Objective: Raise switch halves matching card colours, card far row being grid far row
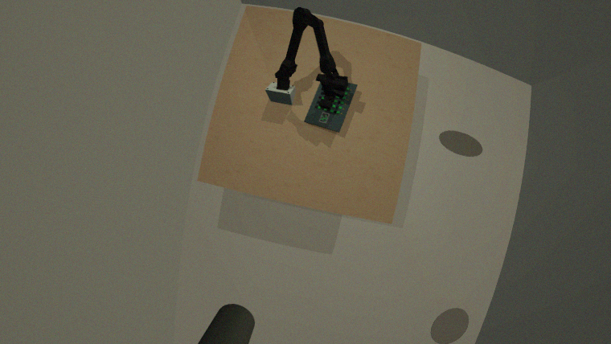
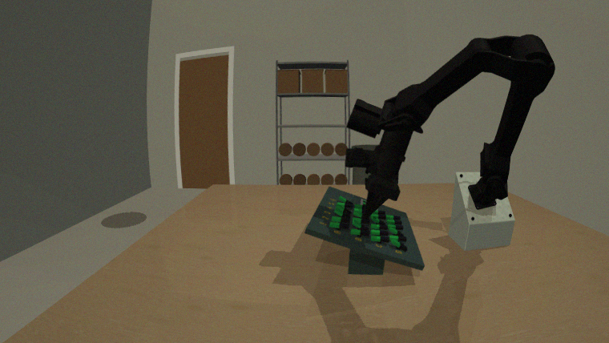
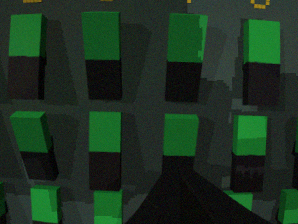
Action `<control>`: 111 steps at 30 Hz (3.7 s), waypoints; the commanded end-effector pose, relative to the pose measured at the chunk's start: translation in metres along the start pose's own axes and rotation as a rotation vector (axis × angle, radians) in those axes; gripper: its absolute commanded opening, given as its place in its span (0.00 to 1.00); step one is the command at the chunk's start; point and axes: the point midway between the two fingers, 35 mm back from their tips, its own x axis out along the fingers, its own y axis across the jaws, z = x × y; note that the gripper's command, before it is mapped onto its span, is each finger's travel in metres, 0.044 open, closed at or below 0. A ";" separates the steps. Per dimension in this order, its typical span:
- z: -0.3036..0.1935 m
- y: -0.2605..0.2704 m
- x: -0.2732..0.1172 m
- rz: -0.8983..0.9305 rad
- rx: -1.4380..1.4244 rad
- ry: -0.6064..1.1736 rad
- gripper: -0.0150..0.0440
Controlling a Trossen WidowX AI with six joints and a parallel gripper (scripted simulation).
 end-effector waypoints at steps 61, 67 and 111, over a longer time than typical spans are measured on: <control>-0.040 -0.033 -0.006 -0.005 0.005 0.001 0.25; -0.040 -0.033 -0.006 -0.005 0.005 0.001 0.25; -0.037 -0.036 -0.045 -0.014 0.004 0.021 0.25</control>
